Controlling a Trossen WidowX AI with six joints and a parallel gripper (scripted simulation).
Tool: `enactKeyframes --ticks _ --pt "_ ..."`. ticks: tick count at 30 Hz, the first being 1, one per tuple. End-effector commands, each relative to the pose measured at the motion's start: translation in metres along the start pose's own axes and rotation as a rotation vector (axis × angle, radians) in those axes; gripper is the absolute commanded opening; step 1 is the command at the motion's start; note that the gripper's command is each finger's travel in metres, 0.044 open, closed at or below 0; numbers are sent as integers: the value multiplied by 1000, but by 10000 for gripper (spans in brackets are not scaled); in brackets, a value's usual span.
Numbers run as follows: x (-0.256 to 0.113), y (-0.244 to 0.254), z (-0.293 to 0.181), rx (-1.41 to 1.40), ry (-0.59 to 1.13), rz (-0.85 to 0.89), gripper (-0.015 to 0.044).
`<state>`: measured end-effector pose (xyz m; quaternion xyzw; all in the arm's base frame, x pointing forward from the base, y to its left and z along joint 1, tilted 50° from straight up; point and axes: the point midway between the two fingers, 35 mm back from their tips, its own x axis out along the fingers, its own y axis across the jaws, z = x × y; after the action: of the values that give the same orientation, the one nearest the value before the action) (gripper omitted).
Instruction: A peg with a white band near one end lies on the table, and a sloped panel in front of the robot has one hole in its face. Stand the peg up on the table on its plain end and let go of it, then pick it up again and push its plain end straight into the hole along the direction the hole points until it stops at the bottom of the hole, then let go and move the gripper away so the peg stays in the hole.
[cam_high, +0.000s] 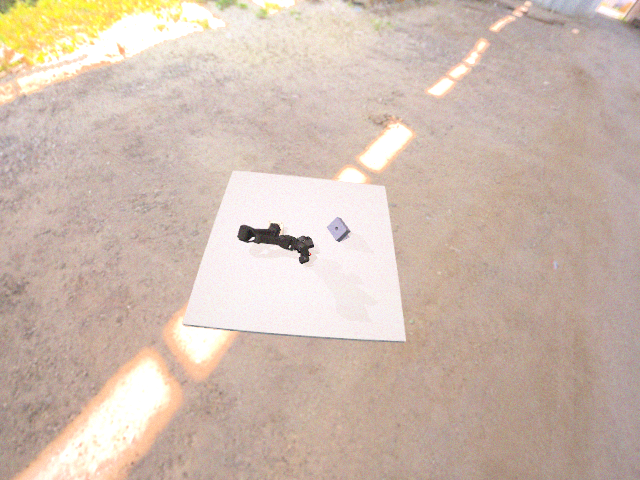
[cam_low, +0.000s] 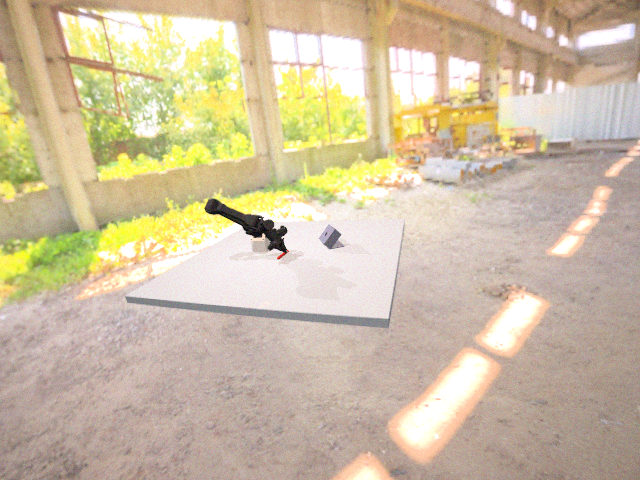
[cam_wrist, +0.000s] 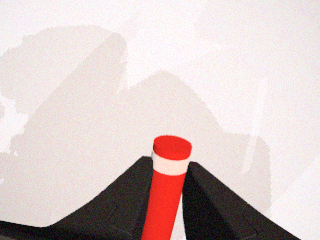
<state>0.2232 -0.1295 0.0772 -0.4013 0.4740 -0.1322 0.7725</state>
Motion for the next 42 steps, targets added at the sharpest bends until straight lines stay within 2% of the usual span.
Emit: enactKeyframes --ticks 1,42 --pt "-3 0 -1 -3 -39 -1 49" --pt "-24 0 -19 -9 -395 -2 49"
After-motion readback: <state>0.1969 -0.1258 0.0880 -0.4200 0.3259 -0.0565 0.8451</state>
